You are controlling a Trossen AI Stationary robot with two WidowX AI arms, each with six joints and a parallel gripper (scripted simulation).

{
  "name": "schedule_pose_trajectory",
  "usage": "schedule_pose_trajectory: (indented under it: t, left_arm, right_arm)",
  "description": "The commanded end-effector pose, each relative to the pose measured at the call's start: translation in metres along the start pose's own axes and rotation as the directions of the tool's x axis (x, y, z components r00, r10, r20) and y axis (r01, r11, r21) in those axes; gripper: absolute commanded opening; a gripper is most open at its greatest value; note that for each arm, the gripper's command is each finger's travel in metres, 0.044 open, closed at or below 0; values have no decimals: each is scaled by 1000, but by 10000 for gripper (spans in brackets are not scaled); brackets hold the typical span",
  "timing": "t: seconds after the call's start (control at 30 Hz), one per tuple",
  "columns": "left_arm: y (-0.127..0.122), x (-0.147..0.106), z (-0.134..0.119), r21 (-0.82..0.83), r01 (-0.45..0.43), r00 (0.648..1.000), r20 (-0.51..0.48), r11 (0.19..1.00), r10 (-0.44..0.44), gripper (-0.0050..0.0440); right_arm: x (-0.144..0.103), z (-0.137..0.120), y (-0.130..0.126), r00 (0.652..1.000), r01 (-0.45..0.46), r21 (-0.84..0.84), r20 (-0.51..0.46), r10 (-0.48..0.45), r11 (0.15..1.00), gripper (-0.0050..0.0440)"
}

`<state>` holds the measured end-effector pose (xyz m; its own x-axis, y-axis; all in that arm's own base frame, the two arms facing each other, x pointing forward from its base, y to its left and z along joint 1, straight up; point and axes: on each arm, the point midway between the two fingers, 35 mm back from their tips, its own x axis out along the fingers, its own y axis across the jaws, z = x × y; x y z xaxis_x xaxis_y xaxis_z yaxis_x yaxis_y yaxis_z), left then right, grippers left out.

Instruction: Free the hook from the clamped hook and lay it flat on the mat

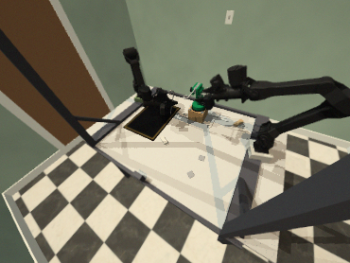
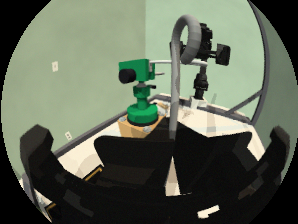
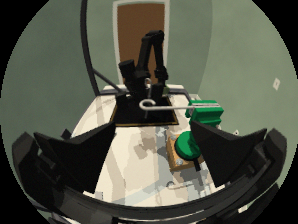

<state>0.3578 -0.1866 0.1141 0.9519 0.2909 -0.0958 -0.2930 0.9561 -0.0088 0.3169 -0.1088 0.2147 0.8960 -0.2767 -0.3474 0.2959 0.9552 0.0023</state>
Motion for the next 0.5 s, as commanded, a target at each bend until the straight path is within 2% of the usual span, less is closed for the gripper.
schedule_pose_trajectory:
  t: [0.0,0.47]
  left_arm:
    - [-4,-6,4,-33,12,1000,-12,999,-12,0]
    - [-8,-20,-11,-42,29,997,-77,999,-32,0]
  right_arm:
    - [-2,7,0,1000,-3,-6,20,3,1000,440]
    - [-2,7,0,1000,-3,-6,20,3,1000,440]
